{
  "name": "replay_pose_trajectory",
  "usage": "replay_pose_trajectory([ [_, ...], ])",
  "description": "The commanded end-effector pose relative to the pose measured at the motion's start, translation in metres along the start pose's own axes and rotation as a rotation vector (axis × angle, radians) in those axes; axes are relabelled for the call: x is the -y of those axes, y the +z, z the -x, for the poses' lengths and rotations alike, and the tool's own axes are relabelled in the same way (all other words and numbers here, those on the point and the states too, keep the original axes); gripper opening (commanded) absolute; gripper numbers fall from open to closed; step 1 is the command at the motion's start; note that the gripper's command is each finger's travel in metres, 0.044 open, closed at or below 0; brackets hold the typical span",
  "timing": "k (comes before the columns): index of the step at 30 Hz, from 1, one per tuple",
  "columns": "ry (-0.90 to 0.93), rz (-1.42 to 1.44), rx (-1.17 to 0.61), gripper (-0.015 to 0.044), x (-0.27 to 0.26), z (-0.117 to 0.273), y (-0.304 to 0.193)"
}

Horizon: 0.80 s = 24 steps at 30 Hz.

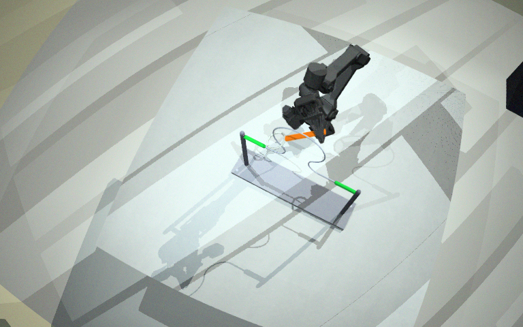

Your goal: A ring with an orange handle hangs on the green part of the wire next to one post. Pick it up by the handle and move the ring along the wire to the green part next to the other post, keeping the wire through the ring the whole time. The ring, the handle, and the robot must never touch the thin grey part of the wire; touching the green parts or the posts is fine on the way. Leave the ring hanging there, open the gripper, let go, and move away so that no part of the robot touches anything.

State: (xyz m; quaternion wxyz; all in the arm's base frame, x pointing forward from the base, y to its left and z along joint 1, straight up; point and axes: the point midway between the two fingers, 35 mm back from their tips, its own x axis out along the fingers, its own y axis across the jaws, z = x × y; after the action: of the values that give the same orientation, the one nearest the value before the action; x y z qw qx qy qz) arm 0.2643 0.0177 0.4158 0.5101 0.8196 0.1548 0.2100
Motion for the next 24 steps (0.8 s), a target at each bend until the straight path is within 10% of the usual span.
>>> replay_pose_trajectory([
  [1,-0.030,0.047,0.000,-0.0150,0.000,0.000,-0.002],
  [24,-0.198,0.273,0.028,-0.0150,0.011,-0.001,0.000],
])
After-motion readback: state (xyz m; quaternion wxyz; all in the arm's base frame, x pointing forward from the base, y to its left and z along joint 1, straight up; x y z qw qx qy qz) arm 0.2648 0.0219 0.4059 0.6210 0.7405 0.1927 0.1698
